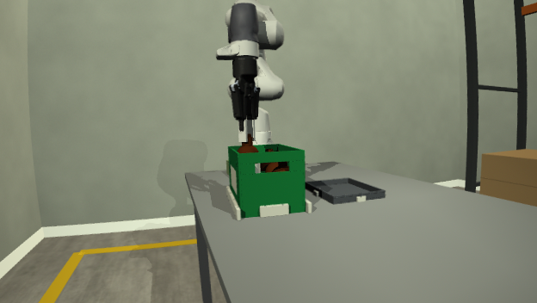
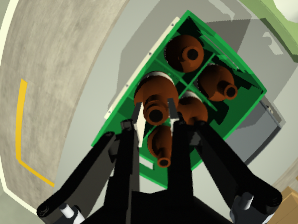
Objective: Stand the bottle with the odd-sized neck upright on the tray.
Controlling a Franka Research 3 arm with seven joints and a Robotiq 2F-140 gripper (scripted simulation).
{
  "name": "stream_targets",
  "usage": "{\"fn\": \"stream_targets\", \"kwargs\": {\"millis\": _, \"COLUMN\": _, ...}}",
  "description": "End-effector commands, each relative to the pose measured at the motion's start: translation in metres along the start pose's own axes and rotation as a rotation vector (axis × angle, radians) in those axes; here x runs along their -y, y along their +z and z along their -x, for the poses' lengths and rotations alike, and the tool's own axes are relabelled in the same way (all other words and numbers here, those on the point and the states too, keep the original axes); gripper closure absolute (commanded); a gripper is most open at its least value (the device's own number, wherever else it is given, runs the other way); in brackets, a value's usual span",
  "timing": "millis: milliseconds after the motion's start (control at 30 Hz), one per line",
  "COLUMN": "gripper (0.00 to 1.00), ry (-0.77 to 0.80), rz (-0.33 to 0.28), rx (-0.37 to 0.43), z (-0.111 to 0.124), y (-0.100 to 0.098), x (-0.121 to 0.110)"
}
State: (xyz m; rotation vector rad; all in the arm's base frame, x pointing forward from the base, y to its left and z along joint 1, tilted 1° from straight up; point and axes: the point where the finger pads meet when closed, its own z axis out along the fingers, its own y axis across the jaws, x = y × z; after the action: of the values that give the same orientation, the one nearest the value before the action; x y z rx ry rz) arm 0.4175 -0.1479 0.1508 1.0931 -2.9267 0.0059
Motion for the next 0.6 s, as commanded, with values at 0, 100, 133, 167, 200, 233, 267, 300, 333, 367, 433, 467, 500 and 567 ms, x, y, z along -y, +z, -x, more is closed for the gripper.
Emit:
{"fn": "stream_targets", "kwargs": {"millis": 0, "gripper": 0.90, "ry": 0.002, "rz": 0.001, "rx": -0.003, "z": 0.000, "y": -0.005, "x": 0.000}}
{"fn": "stream_targets", "kwargs": {"millis": 100, "gripper": 0.90, "ry": 0.002, "rz": 0.001, "rx": -0.003, "z": 0.000, "y": -0.007, "x": 0.000}}
{"fn": "stream_targets", "kwargs": {"millis": 133, "gripper": 0.90, "ry": 0.002, "rz": 0.001, "rx": -0.003, "z": 0.000, "y": -0.009, "x": 0.000}}
{"fn": "stream_targets", "kwargs": {"millis": 167, "gripper": 0.90, "ry": 0.002, "rz": 0.001, "rx": -0.003, "z": 0.000, "y": -0.010, "x": 0.000}}
{"fn": "stream_targets", "kwargs": {"millis": 200, "gripper": 0.90, "ry": 0.002, "rz": 0.001, "rx": -0.003, "z": 0.000, "y": -0.011, "x": 0.000}}
{"fn": "stream_targets", "kwargs": {"millis": 233, "gripper": 0.90, "ry": 0.002, "rz": 0.001, "rx": -0.003, "z": 0.000, "y": -0.012, "x": 0.000}}
{"fn": "stream_targets", "kwargs": {"millis": 267, "gripper": 0.90, "ry": 0.002, "rz": 0.001, "rx": -0.003, "z": 0.000, "y": -0.013, "x": 0.000}}
{"fn": "stream_targets", "kwargs": {"millis": 300, "gripper": 0.90, "ry": 0.002, "rz": 0.001, "rx": -0.003, "z": 0.000, "y": -0.014, "x": 0.000}}
{"fn": "stream_targets", "kwargs": {"millis": 333, "gripper": 0.90, "ry": 0.002, "rz": 0.001, "rx": -0.003, "z": 0.000, "y": -0.015, "x": 0.001}}
{"fn": "stream_targets", "kwargs": {"millis": 367, "gripper": 0.90, "ry": 0.002, "rz": 0.001, "rx": -0.003, "z": 0.000, "y": -0.016, "x": 0.001}}
{"fn": "stream_targets", "kwargs": {"millis": 433, "gripper": 0.90, "ry": 0.002, "rz": 0.001, "rx": -0.003, "z": 0.000, "y": -0.018, "x": 0.001}}
{"fn": "stream_targets", "kwargs": {"millis": 467, "gripper": 0.90, "ry": 0.002, "rz": 0.001, "rx": -0.003, "z": 0.000, "y": -0.019, "x": 0.001}}
{"fn": "stream_targets", "kwargs": {"millis": 500, "gripper": 0.90, "ry": 0.002, "rz": 0.001, "rx": -0.003, "z": 0.000, "y": -0.020, "x": 0.001}}
{"fn": "stream_targets", "kwargs": {"millis": 567, "gripper": 0.90, "ry": 0.002, "rz": 0.001, "rx": -0.003, "z": 0.000, "y": -0.021, "x": 0.001}}
